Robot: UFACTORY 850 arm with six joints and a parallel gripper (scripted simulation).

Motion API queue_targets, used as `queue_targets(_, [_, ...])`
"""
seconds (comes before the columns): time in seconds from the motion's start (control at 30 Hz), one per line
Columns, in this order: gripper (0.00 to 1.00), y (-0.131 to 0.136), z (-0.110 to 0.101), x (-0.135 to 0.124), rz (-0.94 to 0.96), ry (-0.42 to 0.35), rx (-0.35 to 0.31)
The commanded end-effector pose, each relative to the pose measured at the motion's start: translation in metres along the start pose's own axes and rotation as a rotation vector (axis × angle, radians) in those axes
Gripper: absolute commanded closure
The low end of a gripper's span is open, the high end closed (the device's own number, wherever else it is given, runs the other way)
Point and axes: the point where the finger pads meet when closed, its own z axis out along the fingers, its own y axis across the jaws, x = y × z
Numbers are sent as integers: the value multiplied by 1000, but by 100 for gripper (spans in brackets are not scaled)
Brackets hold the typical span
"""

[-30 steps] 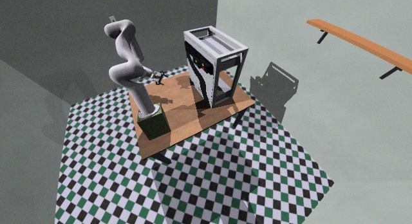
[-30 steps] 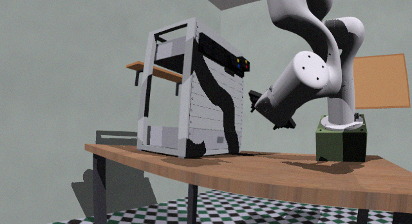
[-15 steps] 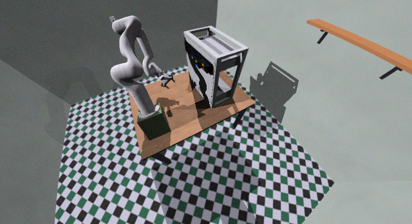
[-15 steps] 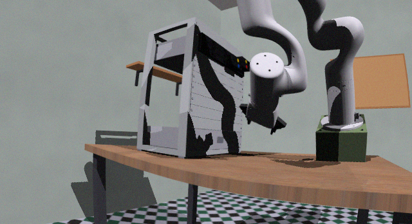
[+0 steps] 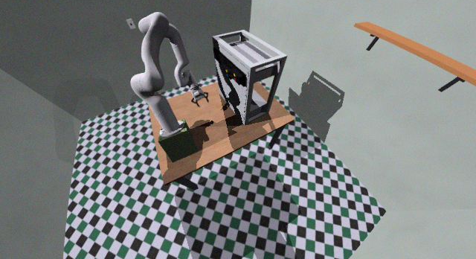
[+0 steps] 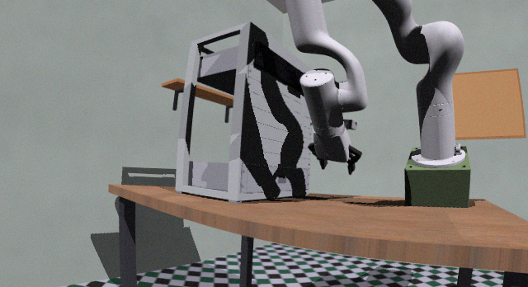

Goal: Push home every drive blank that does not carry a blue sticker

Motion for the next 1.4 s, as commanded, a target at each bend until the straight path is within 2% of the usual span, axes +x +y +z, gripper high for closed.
queue_targets(0.0, [0,-4,21,13,-19,-108,-99])
queue_targets(0.3, [0,-7,46,39,-21,-365,-197])
queue_targets(0.37, [0,-7,46,39,-21,-365,-197])
queue_targets(0.6, [0,-11,51,58,4,-582,-192])
queue_targets(0.87, [0,-21,47,81,50,-785,-113])
queue_targets(0.93, [0,-21,47,81,50,-785,-113])
queue_targets(1.03, [0,-26,43,92,76,-862,-58])
queue_targets(1.2, [0,-34,36,109,114,-949,29])
queue_targets(1.37, [0,-43,26,130,160,-1026,145])
